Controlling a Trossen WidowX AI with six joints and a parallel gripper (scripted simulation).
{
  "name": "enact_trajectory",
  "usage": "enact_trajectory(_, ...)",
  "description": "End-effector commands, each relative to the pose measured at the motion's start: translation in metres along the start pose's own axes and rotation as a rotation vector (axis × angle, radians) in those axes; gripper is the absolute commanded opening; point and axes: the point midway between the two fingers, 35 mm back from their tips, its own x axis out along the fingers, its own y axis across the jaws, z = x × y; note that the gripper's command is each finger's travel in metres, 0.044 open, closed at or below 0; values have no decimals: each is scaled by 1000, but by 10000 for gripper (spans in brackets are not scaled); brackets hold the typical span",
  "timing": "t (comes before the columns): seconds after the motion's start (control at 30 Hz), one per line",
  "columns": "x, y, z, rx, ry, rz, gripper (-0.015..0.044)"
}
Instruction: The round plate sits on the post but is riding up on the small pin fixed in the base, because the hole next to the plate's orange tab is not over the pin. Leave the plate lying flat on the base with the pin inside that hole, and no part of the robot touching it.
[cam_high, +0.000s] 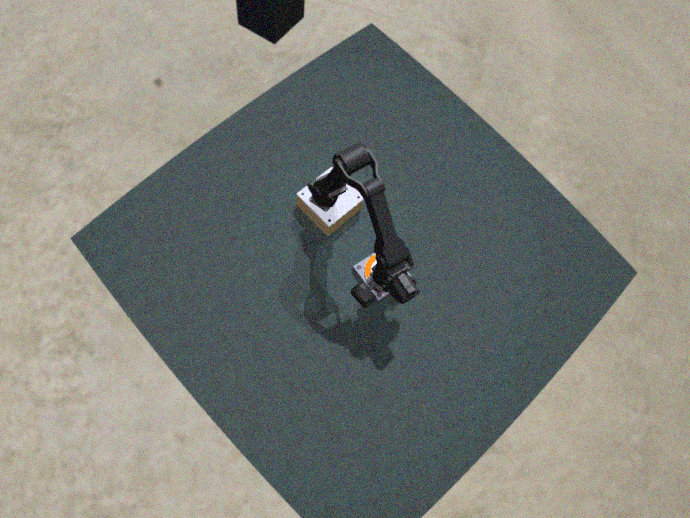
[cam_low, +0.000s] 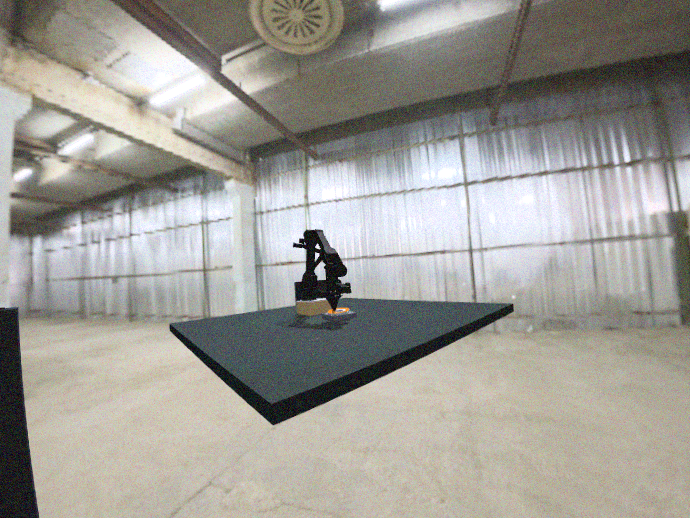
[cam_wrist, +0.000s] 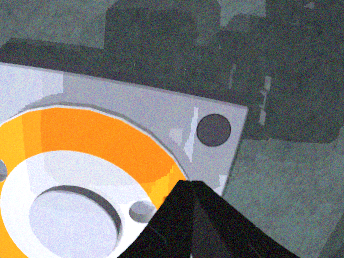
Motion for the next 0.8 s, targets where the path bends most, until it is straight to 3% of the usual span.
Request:
enact_trajectory(0.0, 3, -1, -7, -2, 18, -1, 0)
enact_trajectory(0.77, 3, -5, -20, -2, 19, -1, 0)
